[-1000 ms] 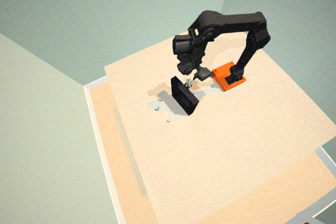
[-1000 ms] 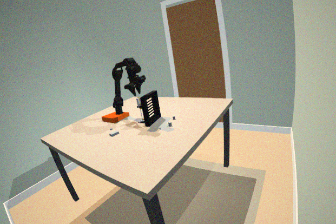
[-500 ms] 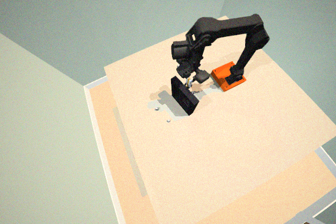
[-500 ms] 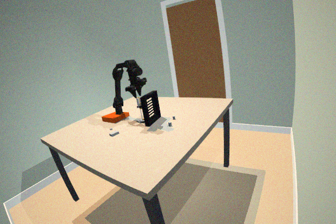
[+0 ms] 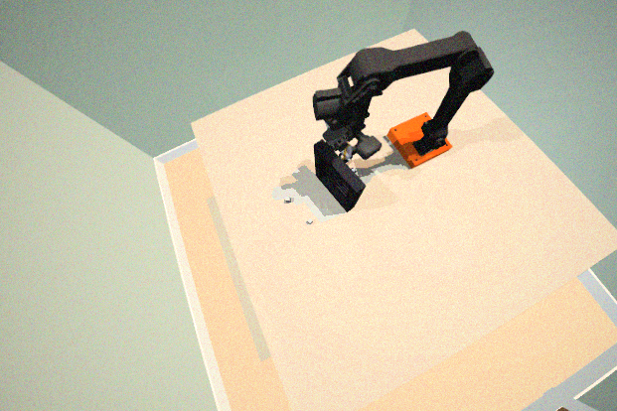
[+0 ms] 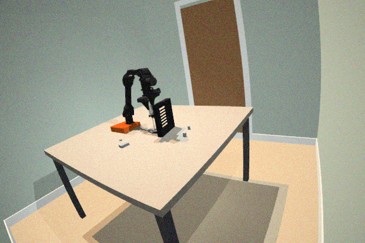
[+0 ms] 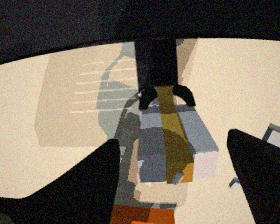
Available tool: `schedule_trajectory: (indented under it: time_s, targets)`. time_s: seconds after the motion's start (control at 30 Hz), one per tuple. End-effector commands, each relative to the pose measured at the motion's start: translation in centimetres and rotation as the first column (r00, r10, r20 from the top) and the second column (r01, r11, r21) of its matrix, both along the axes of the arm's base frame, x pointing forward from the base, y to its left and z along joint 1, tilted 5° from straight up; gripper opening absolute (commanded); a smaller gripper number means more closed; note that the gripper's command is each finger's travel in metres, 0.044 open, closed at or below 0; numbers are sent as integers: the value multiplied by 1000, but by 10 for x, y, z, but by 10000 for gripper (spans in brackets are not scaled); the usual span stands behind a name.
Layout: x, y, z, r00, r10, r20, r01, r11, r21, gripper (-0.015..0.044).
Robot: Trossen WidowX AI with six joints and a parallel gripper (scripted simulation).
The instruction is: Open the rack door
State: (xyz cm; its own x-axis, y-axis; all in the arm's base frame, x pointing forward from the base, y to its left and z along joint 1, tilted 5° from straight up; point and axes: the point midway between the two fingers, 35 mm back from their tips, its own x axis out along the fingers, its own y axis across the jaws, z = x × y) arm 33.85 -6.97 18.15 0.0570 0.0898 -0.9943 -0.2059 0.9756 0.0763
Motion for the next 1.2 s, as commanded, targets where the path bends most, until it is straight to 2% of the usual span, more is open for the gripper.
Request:
schedule_trajectory:
  time_s: [0.0,0.43,0.67,1.17]
  targets:
    - [0,0,-8,1000,-4,-14,4,1000,-7,287]
    - [-1,2,-27,999,-3,-40,2,1000,-20,287]
    - [-1,2,-27,999,-3,-40,2,1000,-20,103]
    - [-1,2,-27,999,-3,-40,2,1000,-20,14]
